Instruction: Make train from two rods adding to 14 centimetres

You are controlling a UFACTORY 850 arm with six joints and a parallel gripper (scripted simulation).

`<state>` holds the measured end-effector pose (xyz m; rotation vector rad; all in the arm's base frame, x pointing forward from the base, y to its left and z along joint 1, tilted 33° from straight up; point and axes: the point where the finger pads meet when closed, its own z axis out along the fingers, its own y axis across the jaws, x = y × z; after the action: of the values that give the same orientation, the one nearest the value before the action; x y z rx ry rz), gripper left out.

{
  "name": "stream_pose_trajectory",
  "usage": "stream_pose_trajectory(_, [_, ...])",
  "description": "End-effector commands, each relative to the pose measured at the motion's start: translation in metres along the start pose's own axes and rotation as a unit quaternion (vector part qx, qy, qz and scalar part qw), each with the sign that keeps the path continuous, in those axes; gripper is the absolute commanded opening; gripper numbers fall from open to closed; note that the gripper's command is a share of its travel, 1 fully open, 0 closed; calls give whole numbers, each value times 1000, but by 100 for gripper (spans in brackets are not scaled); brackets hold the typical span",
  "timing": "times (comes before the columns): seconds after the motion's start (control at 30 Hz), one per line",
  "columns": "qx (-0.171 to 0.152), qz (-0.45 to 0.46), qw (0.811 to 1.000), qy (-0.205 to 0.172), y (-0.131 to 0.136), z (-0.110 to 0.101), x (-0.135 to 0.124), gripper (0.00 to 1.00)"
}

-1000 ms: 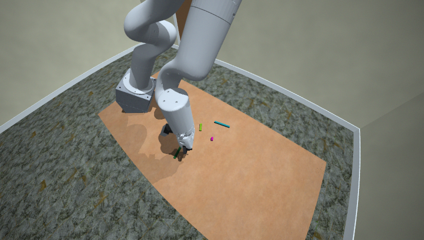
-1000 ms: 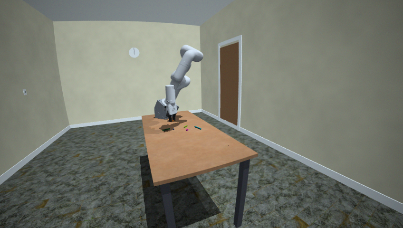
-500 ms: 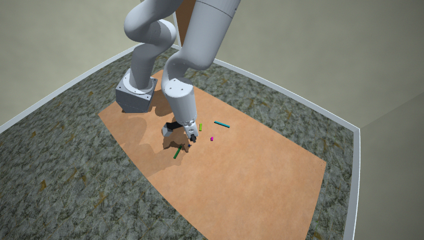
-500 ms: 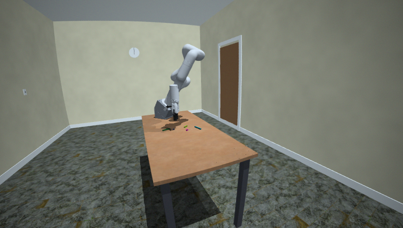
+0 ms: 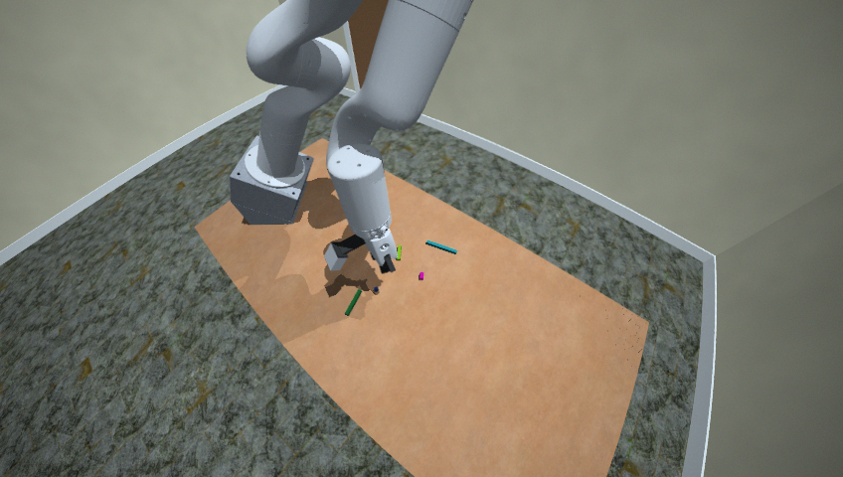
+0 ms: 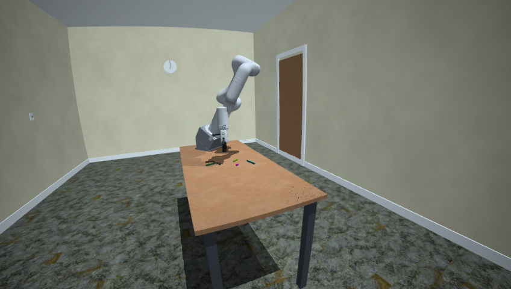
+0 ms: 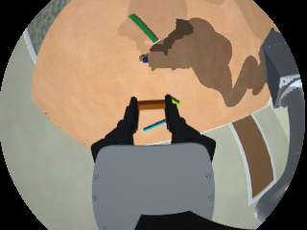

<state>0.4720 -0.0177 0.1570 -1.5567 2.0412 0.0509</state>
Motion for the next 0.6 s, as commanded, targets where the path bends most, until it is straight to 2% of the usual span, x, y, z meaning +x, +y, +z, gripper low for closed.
stream_pose_trajectory(0.0, [2,-1,1000,0,0,0,0,38])
stream_pose_trajectory(0.3, [2,-1,1000,0,0,2,0,38])
stream_pose_trajectory(0.57, [2,-1,1000,-1,0,19,0,38])
